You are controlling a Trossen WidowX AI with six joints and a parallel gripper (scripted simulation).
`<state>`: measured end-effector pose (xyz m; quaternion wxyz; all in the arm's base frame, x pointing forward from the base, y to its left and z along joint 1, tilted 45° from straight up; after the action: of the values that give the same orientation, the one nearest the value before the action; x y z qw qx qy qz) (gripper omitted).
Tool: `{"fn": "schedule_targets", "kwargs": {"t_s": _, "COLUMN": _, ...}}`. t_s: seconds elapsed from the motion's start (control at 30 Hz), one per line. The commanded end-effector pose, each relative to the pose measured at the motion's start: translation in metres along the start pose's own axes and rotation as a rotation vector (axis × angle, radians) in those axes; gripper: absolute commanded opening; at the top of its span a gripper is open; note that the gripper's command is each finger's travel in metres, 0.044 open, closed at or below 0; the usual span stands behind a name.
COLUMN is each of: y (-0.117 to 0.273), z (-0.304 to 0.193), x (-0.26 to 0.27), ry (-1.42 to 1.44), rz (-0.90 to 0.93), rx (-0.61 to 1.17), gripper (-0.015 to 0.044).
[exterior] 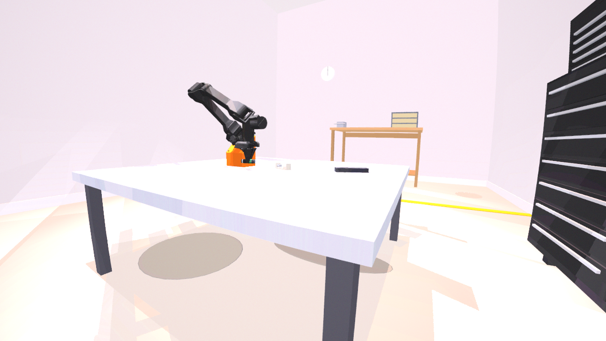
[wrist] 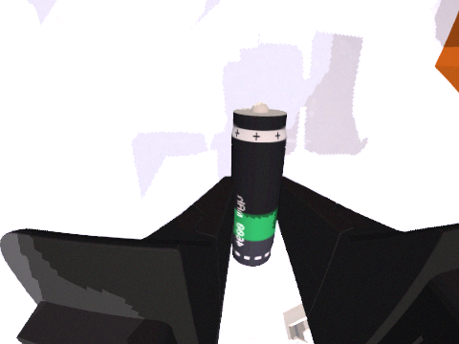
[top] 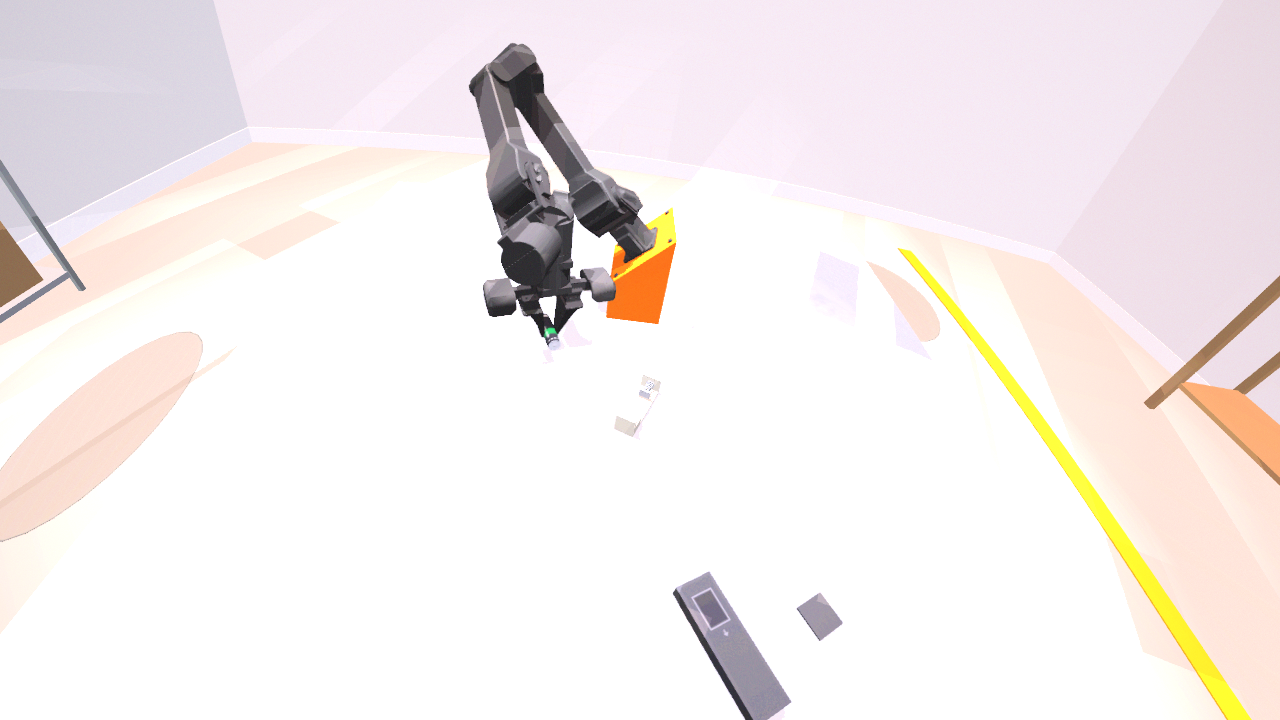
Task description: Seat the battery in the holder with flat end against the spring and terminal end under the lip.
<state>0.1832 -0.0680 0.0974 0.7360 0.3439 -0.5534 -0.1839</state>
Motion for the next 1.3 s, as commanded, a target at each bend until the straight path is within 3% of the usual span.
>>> {"fn": "schedule_targets", "kwargs": {"t_s": 0.0, "y": 0.017, "z": 0.001, "x": 0.001, "ry": -0.004, "rz": 0.009, "rx": 0.0, "gripper": 0.0061}}
{"fn": "schedule_targets", "kwargs": {"t_s": 0.17, "y": 0.018, "z": -0.005, "x": 0.0, "ry": 0.095, "rz": 0.006, "rx": 0.002, "gripper": 0.0061}}
{"fn": "schedule_targets", "kwargs": {"t_s": 1.27, "y": 0.043, "z": -0.133, "x": -0.111, "ry": 2.254, "rz": 0.015, "rx": 0.014, "gripper": 0.0061}}
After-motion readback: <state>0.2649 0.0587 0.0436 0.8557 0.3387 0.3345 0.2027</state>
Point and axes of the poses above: the point midway between the two fingers, 35 mm back from their tips, its own y axis back along the fingers, its own x axis across the jaws, z = x × y, the point moved 5 cm from there along y, back along the fingers, and after that the axes turned 10 degrees about -y, right-handed, at the moved point
